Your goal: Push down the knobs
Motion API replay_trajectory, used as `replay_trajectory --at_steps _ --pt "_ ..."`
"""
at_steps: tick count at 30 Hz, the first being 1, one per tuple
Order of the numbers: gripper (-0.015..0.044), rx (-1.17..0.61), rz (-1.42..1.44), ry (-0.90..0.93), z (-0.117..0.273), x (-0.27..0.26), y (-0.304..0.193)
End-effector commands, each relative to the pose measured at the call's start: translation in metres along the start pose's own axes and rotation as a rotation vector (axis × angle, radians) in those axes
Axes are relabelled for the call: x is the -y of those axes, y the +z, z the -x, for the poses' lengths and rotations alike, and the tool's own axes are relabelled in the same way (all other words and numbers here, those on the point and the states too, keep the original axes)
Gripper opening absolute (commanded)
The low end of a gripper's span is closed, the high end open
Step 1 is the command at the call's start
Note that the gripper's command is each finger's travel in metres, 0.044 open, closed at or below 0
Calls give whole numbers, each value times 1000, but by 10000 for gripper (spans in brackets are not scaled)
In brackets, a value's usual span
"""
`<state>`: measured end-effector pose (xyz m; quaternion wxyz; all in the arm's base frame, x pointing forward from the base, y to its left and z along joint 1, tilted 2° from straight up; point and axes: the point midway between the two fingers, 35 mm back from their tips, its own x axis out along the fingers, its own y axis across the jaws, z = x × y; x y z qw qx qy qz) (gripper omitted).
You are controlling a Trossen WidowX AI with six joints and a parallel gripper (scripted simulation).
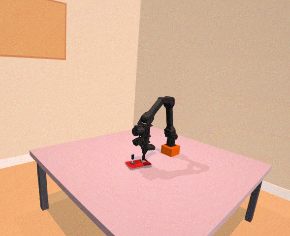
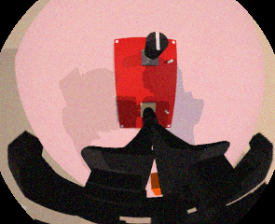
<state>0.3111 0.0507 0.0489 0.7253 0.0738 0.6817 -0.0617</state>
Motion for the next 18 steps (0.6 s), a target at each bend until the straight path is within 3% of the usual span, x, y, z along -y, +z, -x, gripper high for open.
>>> replay_trajectory --at_steps 1,14,18 --pt "0 -3 3 -5 -1 0 2" --pt "0 -2 3 -5 19 0 2" --pt "105 -12 0 -5 13 0 0"
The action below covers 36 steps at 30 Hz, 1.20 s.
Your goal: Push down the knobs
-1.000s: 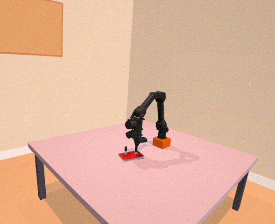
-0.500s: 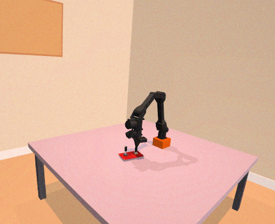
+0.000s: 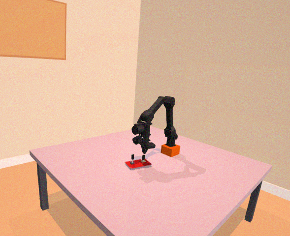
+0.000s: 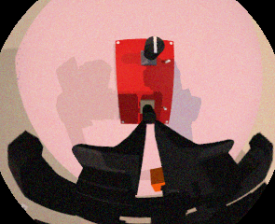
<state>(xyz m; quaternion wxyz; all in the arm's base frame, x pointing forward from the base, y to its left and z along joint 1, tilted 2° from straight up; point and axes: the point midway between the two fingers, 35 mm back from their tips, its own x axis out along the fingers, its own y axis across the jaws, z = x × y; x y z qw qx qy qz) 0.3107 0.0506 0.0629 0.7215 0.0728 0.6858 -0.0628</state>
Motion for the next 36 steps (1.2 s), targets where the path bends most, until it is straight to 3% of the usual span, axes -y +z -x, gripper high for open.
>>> replay_trajectory --at_steps 1,4,12,36 --pt "131 -1 0 -1 -1 0 0" --pt "210 -1 0 -1 -1 0 0" --pt "0 44 4 64 15 -6 8" --pt "0 54 834 28 27 -6 30"
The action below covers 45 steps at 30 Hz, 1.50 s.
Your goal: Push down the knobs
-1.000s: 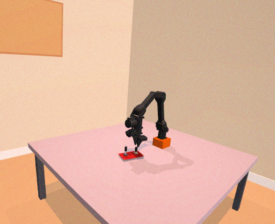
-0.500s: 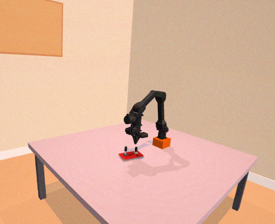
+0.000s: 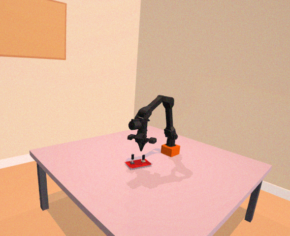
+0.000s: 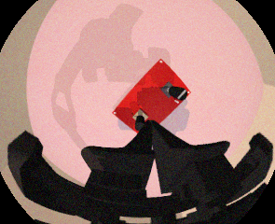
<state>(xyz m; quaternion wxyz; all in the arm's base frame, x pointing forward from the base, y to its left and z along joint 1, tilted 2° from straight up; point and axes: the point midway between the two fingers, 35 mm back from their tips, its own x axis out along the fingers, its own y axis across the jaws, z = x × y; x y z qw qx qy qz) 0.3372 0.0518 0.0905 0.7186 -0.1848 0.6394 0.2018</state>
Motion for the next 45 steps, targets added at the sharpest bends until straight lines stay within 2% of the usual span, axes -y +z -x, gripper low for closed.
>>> replay_trajectory --at_steps 1,45 --pt "0 -8 123 -3 1 3 2" --pt "0 -45 1652 20 19 30 28"
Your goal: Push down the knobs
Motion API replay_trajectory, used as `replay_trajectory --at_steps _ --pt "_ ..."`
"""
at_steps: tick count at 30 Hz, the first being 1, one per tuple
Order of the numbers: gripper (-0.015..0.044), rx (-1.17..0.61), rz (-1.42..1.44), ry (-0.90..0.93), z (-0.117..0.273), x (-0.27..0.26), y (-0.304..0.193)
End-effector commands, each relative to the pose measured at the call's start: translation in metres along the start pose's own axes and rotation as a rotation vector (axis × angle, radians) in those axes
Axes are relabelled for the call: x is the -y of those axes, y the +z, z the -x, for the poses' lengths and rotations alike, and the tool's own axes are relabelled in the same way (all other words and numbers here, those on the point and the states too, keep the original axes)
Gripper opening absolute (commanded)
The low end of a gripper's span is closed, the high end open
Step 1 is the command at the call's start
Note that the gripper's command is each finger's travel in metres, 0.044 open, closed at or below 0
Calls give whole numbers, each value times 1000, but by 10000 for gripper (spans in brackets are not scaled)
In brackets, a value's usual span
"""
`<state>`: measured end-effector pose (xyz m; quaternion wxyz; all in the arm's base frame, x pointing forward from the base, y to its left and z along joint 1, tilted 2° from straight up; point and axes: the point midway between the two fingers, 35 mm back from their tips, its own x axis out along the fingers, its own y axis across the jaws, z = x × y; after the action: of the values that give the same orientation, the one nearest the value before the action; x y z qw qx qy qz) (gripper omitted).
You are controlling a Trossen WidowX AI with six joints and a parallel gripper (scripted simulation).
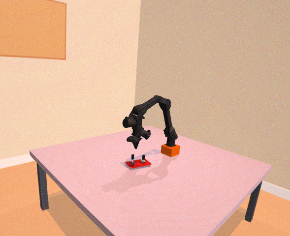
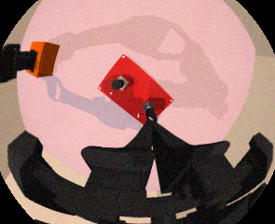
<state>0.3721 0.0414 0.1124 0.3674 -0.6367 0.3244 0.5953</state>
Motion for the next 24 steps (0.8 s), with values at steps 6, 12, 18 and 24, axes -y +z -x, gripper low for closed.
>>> replay_trajectory --at_steps 6,12,18,24 --pt "0 -3 296 12 2 4 -6" --pt "0 -2 505 17 4 7 -9" --pt "0 0 714 22 7 10 -13" --pt "0 1 835 26 8 11 -15"
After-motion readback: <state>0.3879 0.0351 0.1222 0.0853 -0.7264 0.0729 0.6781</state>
